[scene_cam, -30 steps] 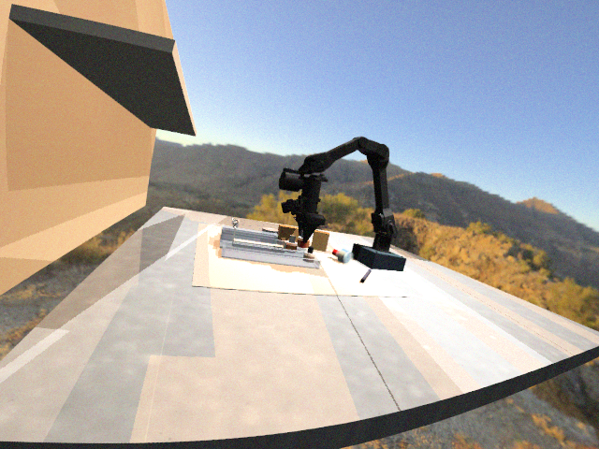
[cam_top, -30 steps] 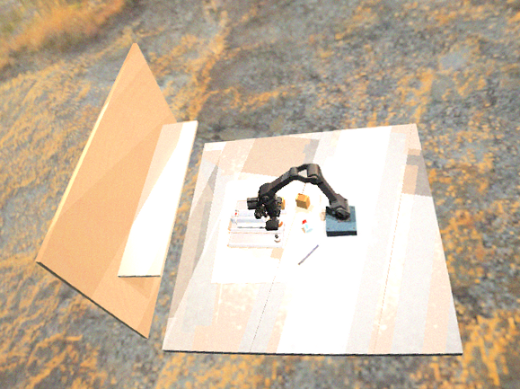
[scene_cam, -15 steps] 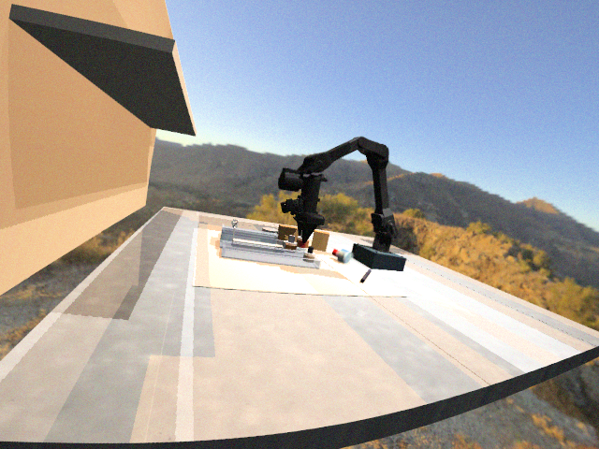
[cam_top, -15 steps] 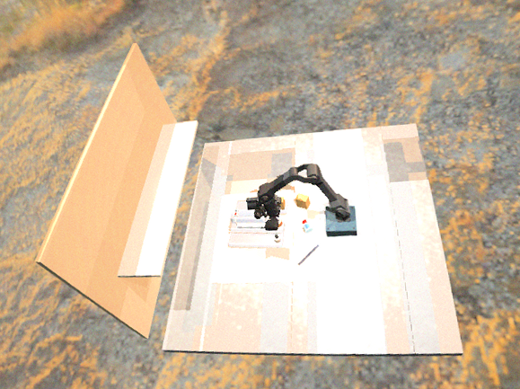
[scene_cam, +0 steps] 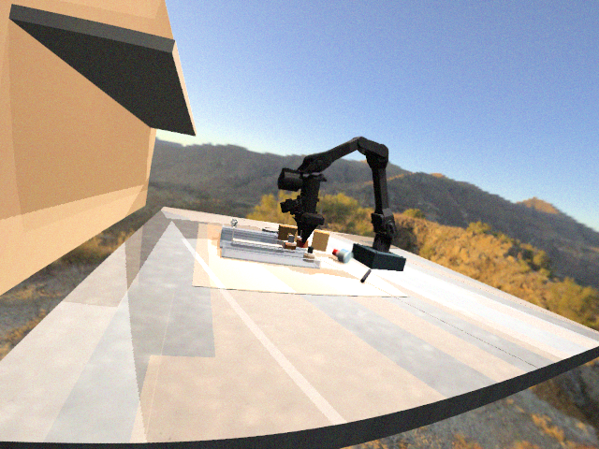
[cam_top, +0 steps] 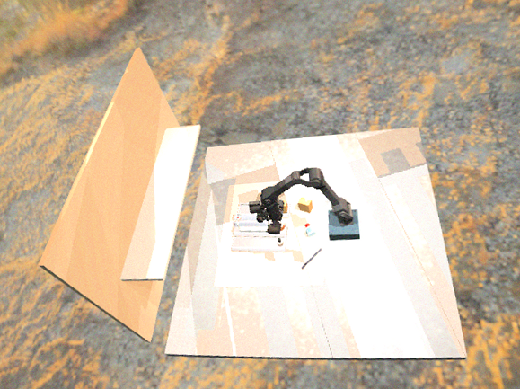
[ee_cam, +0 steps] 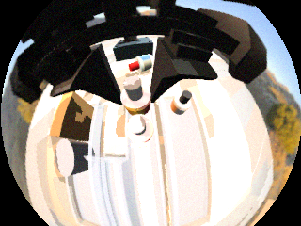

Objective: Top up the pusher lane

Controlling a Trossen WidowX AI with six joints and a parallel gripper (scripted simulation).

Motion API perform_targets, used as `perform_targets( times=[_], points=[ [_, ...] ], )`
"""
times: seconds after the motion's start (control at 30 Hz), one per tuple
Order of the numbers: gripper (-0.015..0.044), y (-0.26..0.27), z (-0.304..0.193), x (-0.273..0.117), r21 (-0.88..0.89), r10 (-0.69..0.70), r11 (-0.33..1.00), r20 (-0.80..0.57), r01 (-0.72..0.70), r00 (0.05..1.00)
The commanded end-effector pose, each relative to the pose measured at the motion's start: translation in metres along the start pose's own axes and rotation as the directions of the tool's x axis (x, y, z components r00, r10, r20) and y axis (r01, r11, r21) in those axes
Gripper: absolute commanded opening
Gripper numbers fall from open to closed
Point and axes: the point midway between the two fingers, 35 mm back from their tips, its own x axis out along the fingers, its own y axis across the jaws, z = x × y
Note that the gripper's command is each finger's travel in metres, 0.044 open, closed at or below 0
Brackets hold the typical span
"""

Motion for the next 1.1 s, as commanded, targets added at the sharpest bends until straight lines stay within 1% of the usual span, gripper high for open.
perform_targets(
  times=[0.0, 1.07],
  points=[
    [0.0, 0.0008, 0.0108, -0.0034, -0.004, 0.004, 1.0, 0.038, -0.004, 0.999],
    [0.0, 0.0009, 0.0106, 0.0061, -0.004, 0.004, 1.0, 0.038, -0.004, 0.999]
  ],
)
